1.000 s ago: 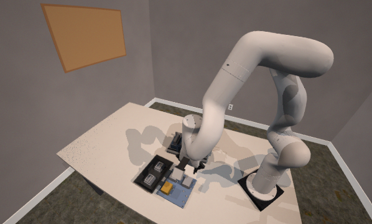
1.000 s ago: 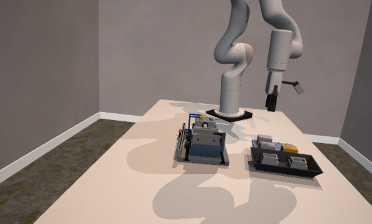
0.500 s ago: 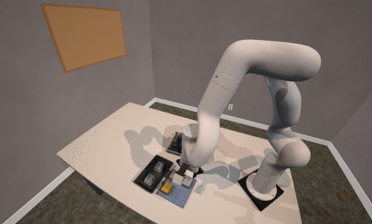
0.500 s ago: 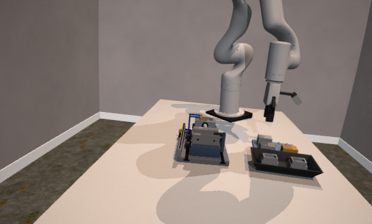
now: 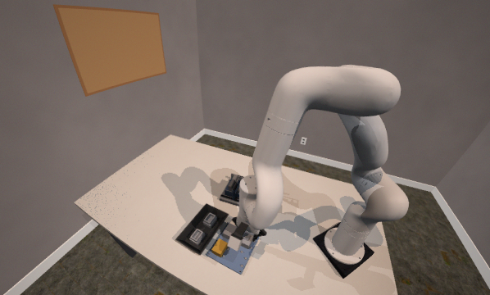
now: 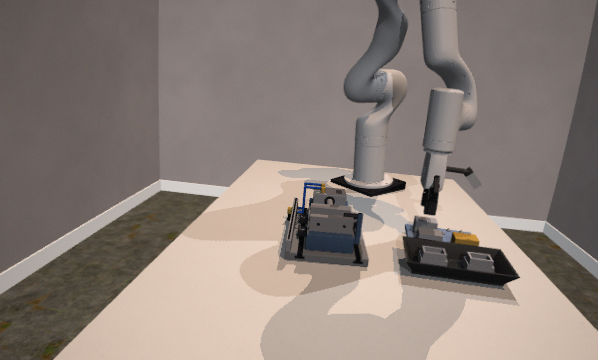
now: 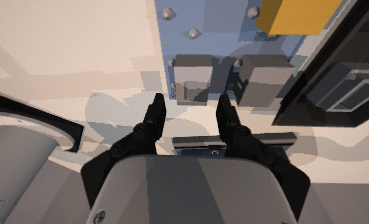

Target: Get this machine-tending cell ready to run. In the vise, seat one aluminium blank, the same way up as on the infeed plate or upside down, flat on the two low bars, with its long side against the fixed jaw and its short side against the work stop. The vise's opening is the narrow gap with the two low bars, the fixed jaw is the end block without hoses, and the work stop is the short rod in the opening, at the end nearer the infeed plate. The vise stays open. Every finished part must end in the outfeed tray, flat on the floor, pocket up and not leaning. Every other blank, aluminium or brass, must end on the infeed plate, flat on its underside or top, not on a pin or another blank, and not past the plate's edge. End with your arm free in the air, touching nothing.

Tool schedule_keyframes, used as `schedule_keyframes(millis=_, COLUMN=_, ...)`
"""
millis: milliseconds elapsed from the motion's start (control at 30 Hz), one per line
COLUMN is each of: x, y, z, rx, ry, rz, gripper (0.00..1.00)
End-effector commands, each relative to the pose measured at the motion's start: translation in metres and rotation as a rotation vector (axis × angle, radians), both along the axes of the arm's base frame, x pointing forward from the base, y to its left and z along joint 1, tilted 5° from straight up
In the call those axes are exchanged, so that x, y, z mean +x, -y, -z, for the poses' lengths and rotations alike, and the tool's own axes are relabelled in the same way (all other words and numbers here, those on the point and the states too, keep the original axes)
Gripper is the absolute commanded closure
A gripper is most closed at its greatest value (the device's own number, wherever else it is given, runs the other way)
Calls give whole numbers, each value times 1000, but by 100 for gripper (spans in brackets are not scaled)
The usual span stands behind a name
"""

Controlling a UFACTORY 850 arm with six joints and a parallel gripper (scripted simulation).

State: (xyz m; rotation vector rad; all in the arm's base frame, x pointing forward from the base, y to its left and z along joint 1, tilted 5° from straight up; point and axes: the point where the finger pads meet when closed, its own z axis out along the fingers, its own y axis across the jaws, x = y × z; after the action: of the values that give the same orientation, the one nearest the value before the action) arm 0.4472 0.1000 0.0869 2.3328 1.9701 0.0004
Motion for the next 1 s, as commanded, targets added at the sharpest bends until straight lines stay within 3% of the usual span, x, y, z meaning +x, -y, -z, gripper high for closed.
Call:
schedule_keyframes(millis=0, x=2, y=1, z=11, rx=-3, ry=3, rz=0, gripper=31)
schedule_keyframes(millis=300, x=3, y=1, z=20, rx=-3, ry=3, rz=0, gripper=31)
schedule_keyframes(millis=967, x=3, y=1, z=20, rx=-3, ry=3, rz=0, gripper=31)
